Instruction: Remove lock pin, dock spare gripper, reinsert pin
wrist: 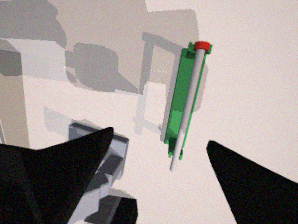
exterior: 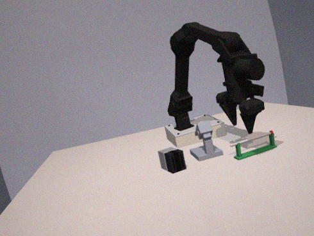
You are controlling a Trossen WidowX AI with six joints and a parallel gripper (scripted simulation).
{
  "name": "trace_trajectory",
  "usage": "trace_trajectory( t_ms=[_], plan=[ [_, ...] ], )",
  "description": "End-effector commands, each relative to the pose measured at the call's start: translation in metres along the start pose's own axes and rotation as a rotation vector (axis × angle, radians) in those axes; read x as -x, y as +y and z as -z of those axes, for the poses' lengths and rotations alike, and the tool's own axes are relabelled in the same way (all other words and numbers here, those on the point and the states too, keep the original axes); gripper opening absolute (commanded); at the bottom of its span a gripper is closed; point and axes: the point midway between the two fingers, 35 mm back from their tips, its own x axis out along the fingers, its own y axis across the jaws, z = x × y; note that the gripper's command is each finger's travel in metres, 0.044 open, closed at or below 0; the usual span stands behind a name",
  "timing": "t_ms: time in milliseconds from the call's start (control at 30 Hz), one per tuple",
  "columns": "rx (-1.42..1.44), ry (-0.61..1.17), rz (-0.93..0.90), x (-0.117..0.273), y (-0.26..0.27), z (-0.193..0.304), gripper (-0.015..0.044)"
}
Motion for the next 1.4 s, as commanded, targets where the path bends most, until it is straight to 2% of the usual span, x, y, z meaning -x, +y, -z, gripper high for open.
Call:
trace_trajectory(
  t_ms=[0, 467, 533, 867, 1000, 1167, 1367],
  plan=[
    [0.000, 0.000, 0.002, 0.010, 0.001, -0.001, 0.0440],
    [0.003, 0.004, -0.024, 0.035, 0.009, -0.001, 0.0440],
    [0.003, 0.005, -0.026, 0.028, 0.009, -0.001, 0.0440],
    [-0.002, -0.004, 0.013, 0.086, 0.018, -0.004, 0.0440],
    [-0.014, -0.001, 0.008, 0.079, 0.017, -0.001, 0.0440],
    [-0.441, -0.008, 0.058, 0.079, 0.026, 0.076, 0.0440],
    [-1.037, -0.022, 0.129, 0.073, 0.067, 0.169, 0.0440]
  ],
)
